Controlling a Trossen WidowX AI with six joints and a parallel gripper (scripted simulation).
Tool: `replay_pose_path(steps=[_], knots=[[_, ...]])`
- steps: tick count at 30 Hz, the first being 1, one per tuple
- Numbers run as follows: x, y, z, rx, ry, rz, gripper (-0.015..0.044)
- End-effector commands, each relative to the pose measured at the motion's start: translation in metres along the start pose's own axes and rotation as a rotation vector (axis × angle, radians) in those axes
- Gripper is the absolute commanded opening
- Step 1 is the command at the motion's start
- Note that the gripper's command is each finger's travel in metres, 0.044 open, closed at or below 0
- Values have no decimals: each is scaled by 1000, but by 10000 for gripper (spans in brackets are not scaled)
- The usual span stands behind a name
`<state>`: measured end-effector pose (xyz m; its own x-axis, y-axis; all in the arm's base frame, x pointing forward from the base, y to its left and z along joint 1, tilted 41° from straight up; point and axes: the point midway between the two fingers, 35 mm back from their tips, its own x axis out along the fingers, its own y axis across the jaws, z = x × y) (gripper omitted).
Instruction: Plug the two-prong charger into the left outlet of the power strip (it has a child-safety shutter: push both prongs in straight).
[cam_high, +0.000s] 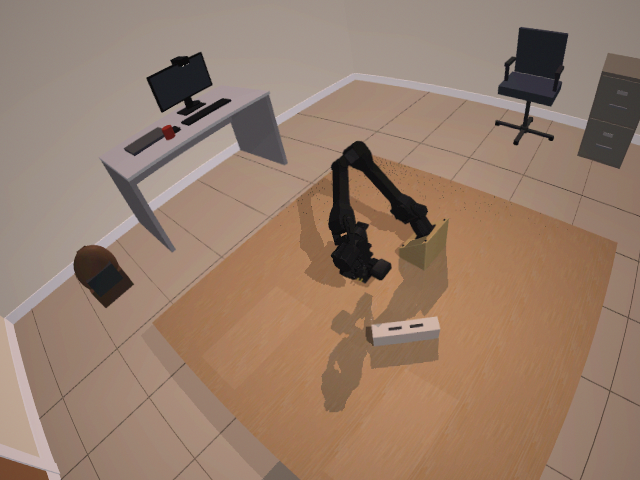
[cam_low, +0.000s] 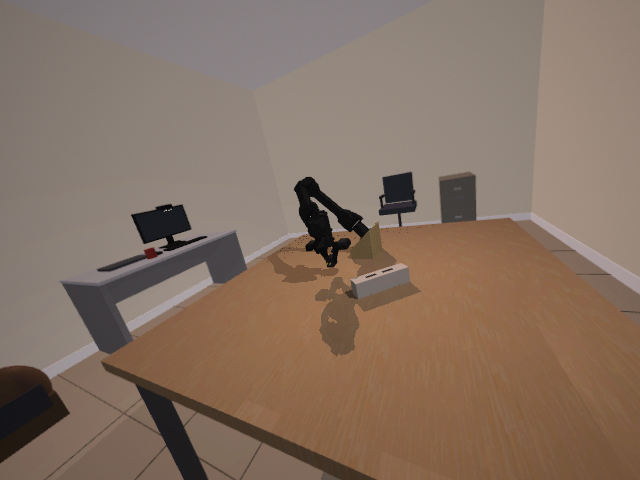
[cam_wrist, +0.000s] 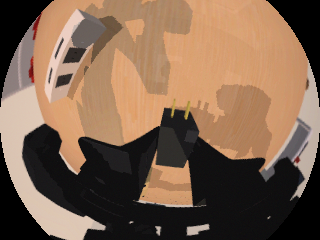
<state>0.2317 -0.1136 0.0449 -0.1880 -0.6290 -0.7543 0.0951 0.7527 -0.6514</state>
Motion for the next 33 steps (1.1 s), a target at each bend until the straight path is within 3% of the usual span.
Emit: replay_pose_path(steps=[1,33], knots=[[-11,0,-3,8,-3,2,0],[3,70,6,-281,-12,0,0]])
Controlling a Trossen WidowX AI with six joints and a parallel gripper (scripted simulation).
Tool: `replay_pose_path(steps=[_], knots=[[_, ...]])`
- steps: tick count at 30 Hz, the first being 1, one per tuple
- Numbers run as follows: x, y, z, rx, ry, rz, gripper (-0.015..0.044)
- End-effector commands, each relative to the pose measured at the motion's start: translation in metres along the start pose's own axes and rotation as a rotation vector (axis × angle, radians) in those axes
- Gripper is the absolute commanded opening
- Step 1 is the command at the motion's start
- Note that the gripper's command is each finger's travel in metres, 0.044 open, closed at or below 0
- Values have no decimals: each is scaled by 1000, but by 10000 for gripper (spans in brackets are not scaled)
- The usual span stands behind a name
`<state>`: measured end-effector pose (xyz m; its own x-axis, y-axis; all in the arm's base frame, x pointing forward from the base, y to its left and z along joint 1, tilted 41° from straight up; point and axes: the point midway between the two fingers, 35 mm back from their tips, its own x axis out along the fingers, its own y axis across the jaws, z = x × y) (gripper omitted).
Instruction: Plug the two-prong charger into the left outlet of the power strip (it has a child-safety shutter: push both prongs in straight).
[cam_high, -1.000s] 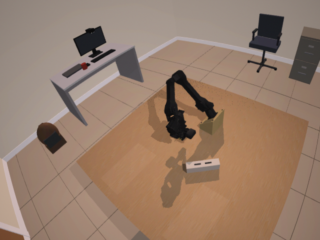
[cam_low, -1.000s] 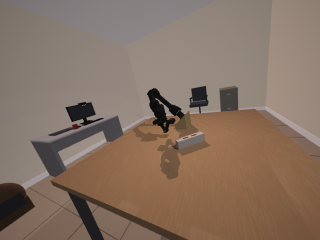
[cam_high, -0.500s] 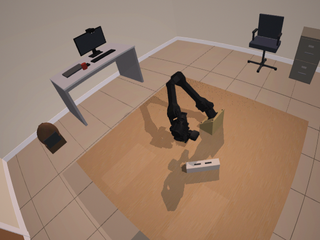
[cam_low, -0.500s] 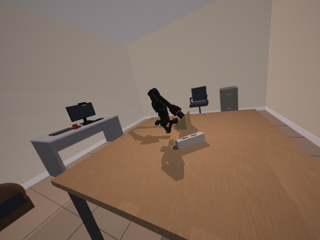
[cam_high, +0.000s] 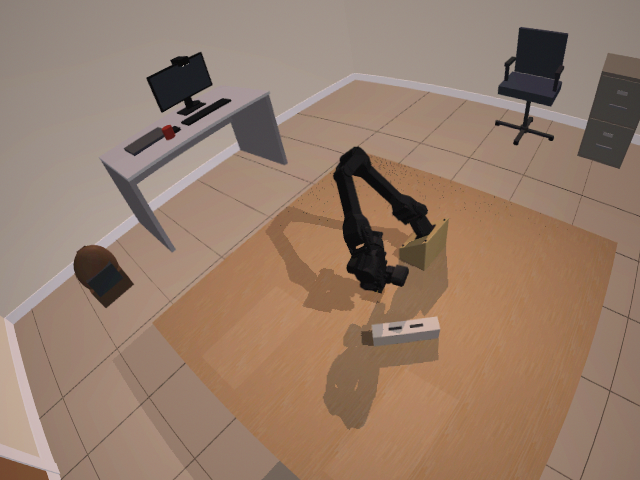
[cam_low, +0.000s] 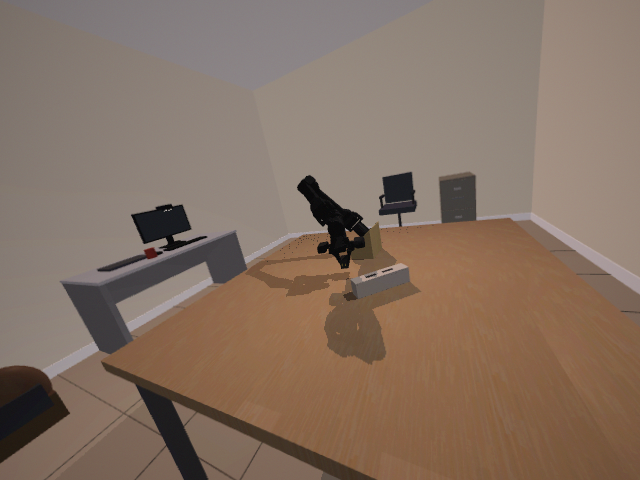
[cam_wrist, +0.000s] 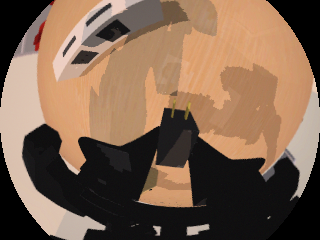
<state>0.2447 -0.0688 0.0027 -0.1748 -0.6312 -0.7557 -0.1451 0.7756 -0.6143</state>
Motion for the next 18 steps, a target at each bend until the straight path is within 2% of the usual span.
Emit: replay_pose_path(steps=[1,18], knots=[[3,10,1,-46,1,1,0],[13,49,7,-212,0,-8,0]])
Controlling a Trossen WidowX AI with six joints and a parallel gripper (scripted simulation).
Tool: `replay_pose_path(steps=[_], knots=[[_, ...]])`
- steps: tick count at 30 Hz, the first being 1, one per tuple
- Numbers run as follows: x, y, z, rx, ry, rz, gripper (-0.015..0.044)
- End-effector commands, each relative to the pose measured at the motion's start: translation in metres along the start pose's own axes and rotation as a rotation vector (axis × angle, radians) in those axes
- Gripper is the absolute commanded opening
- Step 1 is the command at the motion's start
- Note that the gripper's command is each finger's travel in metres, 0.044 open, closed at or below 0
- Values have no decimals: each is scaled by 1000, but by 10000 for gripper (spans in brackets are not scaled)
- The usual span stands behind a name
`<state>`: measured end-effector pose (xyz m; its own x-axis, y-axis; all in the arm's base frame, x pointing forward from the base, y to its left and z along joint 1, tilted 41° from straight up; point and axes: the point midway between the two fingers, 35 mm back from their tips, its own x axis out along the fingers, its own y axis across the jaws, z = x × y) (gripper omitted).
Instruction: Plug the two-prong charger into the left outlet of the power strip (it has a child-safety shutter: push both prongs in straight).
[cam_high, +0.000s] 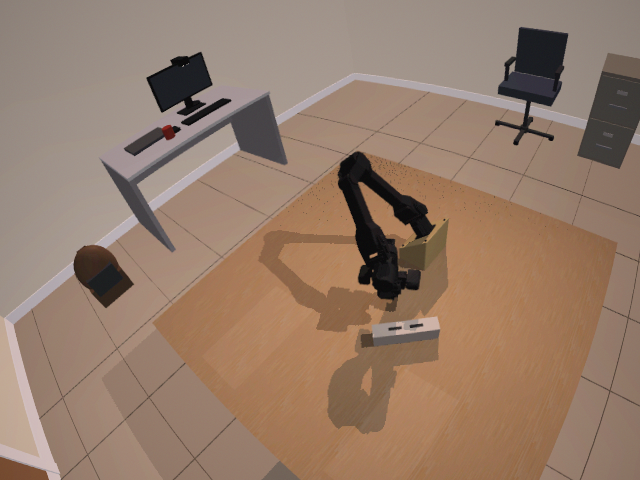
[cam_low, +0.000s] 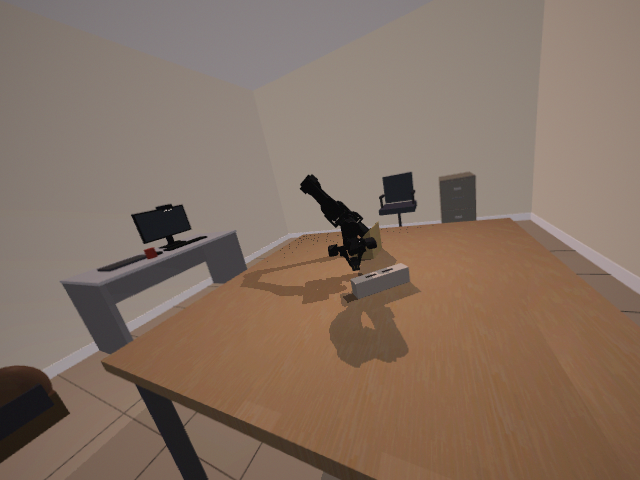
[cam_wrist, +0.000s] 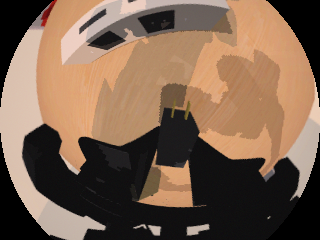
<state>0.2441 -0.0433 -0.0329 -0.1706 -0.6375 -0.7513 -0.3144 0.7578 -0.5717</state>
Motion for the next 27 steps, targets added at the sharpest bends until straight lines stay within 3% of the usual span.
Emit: replay_pose_path(steps=[1,27], knots=[[3,10,1,-46,2,0,0],[20,59,8,-259,7,-21,0]])
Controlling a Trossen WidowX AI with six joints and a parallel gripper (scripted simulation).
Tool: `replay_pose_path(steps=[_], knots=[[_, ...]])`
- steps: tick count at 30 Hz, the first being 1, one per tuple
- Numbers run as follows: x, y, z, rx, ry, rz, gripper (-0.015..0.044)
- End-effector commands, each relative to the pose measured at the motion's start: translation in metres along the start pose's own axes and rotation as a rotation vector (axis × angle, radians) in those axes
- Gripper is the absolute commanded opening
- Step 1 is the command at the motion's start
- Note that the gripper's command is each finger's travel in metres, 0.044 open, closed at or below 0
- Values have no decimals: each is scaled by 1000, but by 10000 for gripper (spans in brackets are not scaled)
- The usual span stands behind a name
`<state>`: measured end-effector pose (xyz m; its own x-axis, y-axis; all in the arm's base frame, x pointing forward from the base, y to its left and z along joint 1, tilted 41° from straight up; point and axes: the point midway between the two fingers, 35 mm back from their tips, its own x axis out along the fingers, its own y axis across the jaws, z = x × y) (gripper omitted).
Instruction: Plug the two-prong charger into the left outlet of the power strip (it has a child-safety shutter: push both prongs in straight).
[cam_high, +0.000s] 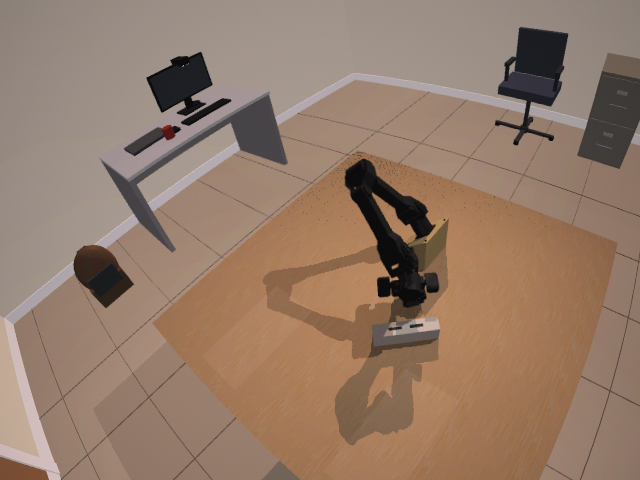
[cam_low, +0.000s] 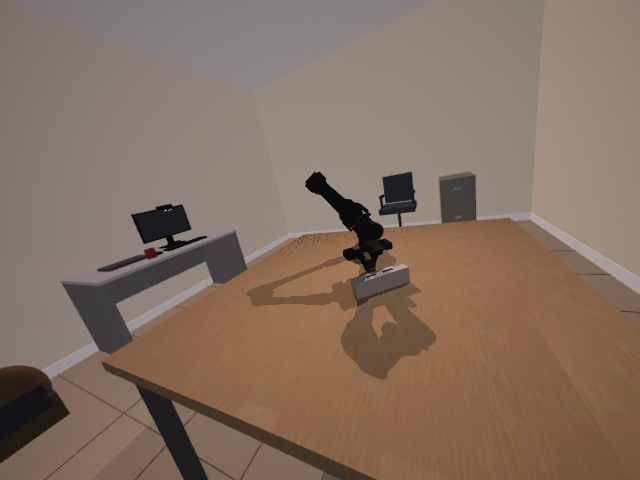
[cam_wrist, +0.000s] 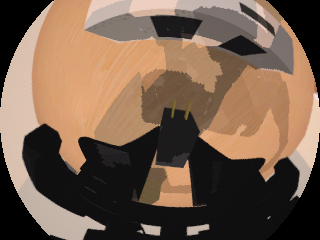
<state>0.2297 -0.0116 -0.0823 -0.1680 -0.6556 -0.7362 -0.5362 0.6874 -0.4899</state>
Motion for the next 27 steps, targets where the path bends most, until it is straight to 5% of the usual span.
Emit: replay_pose_path(steps=[1,27], knots=[[1,2,3,-13,-1,2,0],[-1,7,32,-31,-2,0,0]])
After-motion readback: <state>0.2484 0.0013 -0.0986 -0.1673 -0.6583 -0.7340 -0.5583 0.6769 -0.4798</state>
